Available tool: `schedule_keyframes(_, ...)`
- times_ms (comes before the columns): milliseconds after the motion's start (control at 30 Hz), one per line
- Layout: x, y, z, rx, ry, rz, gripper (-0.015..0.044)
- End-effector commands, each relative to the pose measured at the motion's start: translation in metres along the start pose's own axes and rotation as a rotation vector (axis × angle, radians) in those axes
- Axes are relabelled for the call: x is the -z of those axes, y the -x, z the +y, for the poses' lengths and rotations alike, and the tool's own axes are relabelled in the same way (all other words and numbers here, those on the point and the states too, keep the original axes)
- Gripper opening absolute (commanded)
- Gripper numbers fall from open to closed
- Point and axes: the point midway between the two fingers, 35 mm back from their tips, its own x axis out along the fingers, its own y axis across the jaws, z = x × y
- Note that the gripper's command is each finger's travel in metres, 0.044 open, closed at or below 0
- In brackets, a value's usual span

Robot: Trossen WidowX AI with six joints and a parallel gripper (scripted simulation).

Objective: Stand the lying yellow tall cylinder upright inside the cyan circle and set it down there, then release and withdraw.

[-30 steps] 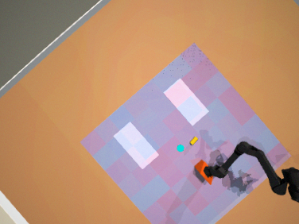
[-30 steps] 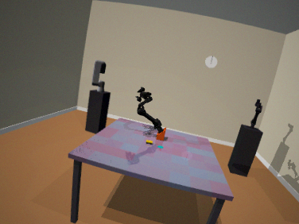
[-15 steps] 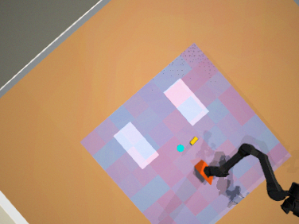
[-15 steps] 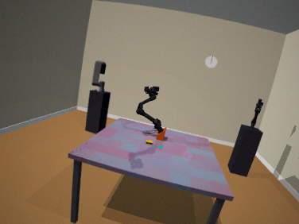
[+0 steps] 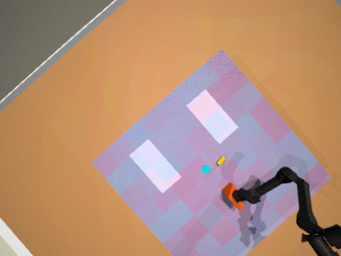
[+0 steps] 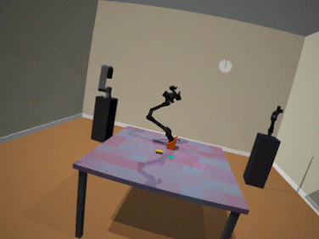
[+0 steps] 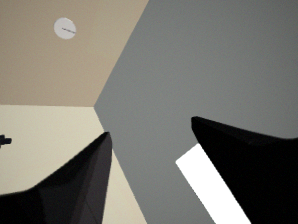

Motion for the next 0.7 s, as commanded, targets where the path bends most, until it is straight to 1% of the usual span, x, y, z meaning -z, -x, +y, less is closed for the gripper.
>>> schedule_keyframes(0, 0.050, 0.009, 0.013, -0.033, -0.195, 0.180, 0.0309)
schedule_keyframes(167, 0.118, 0.041, 0.027, -0.015, -0.485, 0.460, 0.0309)
schedule_keyframes(333, 0.178, 0.087, 0.041, 0.073, -0.764, 0.744, 0.0309)
schedule_keyframes(500, 0.225, 0.146, 0.056, 0.231, -1.021, 1.021, 0.0309)
schedule_keyframes(667, 0.257, 0.213, 0.071, 0.457, -1.248, 1.285, 0.0309)
